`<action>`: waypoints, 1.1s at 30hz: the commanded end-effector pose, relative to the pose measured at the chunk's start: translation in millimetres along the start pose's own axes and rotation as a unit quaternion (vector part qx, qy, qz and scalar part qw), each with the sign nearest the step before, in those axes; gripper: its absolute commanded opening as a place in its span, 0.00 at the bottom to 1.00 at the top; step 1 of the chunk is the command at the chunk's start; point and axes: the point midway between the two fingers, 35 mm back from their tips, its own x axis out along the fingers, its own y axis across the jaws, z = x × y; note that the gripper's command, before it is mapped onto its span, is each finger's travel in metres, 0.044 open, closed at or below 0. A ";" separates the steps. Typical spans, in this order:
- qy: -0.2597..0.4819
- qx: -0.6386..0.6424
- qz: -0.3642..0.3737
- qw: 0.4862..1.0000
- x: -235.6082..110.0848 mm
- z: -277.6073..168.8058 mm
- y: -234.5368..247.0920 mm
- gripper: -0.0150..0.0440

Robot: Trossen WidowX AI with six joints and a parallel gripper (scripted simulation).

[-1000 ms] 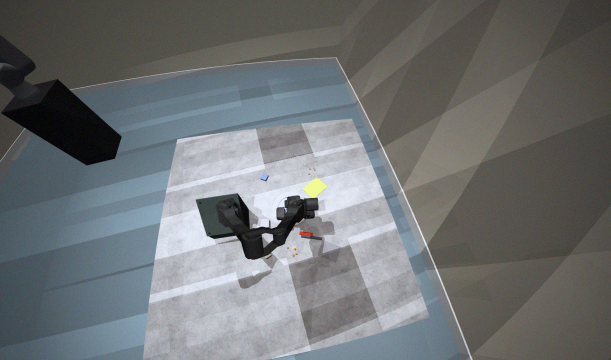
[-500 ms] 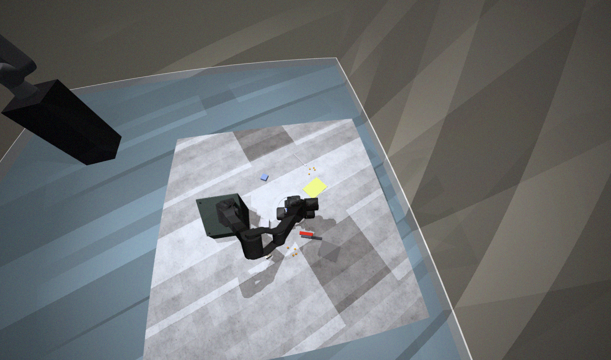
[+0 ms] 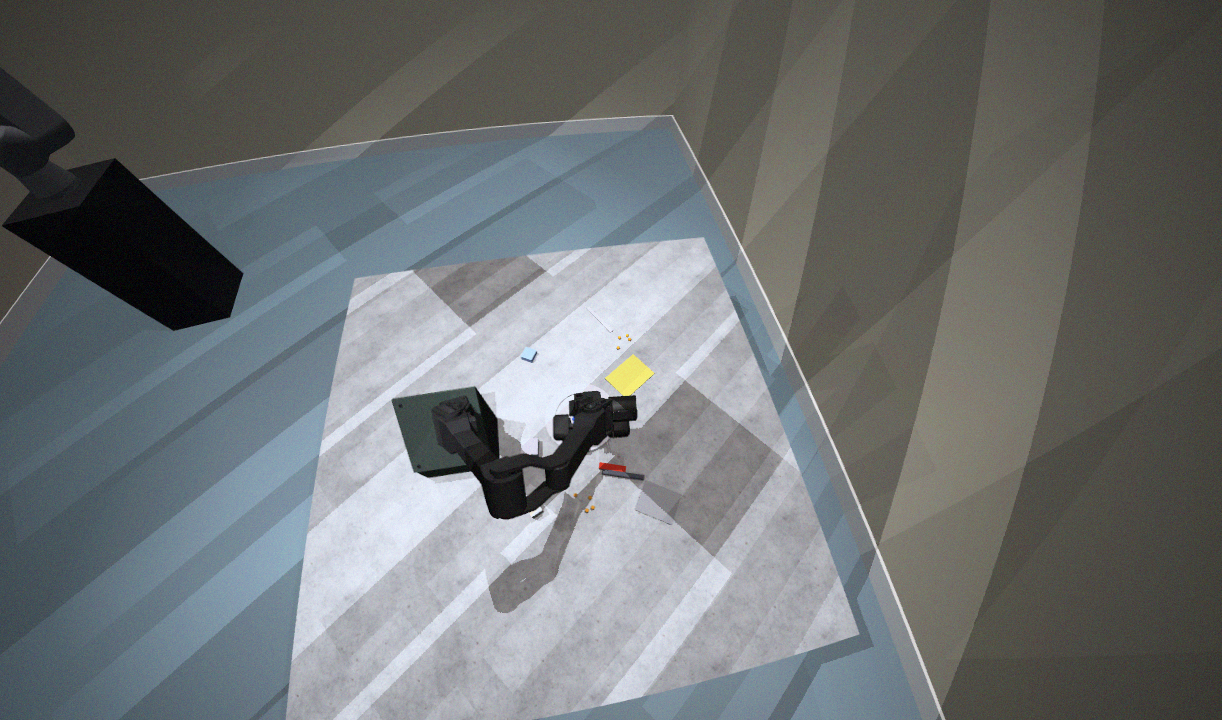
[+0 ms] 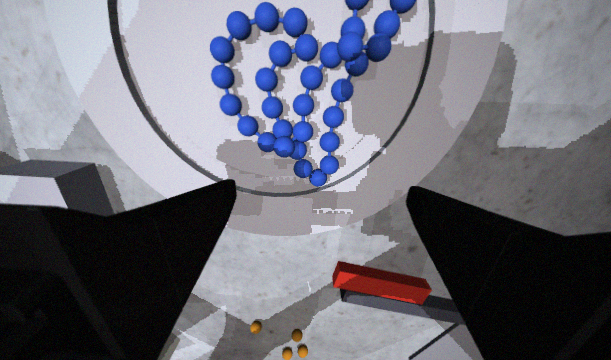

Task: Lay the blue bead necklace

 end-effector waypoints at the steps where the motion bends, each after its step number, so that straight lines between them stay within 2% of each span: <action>1: -0.001 0.002 0.000 1.000 -0.5 0.1 -0.3 1.00; 18: -0.001 0.002 0.000 1.000 -0.5 0.1 -0.3 1.00; 20: -0.002 0.031 0.000 1.000 -1.5 1.3 0.8 0.91; 24: -0.003 0.198 0.000 0.980 -7.4 7.9 7.1 0.73; 30: -0.003 0.448 0.002 0.894 -16.3 17.4 17.5 0.47; 33: -0.003 0.562 0.002 0.827 -20.5 21.7 23.0 0.46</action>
